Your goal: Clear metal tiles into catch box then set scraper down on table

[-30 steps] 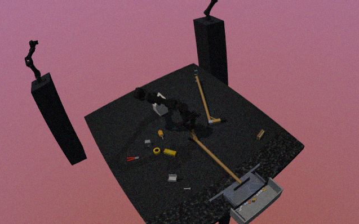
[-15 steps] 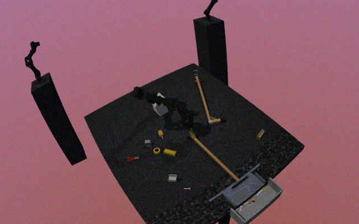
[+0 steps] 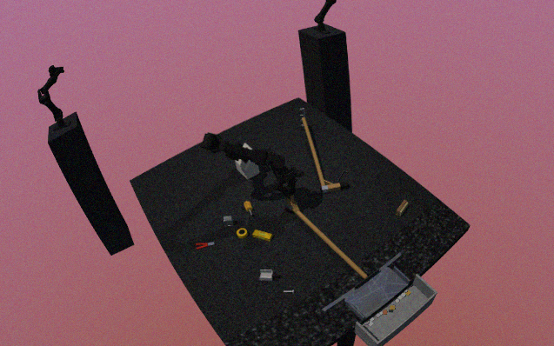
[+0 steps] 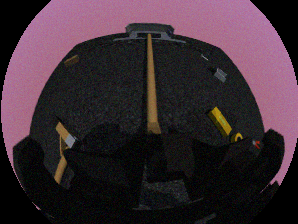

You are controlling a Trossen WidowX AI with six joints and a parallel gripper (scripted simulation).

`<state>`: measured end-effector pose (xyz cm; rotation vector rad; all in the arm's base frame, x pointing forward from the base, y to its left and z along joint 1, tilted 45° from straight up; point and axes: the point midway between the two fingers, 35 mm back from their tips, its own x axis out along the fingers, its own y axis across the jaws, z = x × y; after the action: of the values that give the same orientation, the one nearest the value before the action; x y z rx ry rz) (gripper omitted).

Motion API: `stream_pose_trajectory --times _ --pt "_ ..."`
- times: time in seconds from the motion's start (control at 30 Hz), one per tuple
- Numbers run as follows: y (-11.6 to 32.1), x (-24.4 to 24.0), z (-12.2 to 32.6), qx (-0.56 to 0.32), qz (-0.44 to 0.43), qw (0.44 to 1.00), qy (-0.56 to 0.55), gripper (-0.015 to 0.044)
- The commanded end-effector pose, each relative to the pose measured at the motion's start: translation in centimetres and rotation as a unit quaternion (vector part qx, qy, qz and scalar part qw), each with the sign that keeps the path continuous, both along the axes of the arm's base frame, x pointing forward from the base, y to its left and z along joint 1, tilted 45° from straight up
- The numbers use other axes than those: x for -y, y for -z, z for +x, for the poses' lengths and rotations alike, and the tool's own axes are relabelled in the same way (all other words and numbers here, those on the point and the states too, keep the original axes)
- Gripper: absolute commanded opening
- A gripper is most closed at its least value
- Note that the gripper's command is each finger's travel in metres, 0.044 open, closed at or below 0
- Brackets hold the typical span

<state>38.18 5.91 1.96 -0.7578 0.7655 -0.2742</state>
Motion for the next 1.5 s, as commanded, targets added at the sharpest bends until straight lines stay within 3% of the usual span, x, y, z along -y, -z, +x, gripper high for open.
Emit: stream_pose_trajectory --times 0.0,1.03,1.47 --pt "-0.3 0.0 -0.6 0.006 0.003 1.0 0.0 0.0" --pt "0.1 1.1 -4.7 0.006 0.002 1.0 -0.002 0.0" --pt "0.3 1.1 -4.6 0.001 0.0 1.0 -0.002 0.0"
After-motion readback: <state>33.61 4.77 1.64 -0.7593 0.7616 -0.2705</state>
